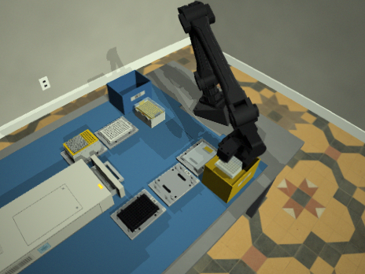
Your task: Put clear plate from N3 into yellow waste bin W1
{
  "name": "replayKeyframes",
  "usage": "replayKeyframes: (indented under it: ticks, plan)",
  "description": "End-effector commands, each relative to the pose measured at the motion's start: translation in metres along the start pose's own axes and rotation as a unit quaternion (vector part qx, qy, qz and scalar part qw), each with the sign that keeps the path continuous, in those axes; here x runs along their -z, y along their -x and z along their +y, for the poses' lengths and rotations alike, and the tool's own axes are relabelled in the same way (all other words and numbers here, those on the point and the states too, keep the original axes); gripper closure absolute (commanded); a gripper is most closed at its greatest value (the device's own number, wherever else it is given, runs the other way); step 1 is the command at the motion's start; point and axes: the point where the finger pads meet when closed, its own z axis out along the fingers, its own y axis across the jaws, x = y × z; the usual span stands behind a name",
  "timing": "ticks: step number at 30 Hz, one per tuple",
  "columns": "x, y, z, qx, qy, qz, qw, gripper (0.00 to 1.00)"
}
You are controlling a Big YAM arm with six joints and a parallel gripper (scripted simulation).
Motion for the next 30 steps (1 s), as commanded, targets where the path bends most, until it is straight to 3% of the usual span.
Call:
replayKeyframes:
  ticks: [1, 14, 16, 17, 30]
  plan:
    - [-0.006, 0.007, -0.002, -0.004, 0.003, -0.002, 1.000, 1.00]
    - [-0.025, 0.007, 0.000, -0.003, 0.001, -0.001, 1.000, 1.00]
    - [-0.025, 0.007, 0.000, -0.003, 0.001, -0.001, 1.000, 1.00]
    - [-0.012, 0.015, 0.003, -0.011, 0.016, -0.009, 1.000, 1.00]
    - [-0.009, 0.010, 0.008, -0.006, 0.014, -0.009, 1.000, 1.00]
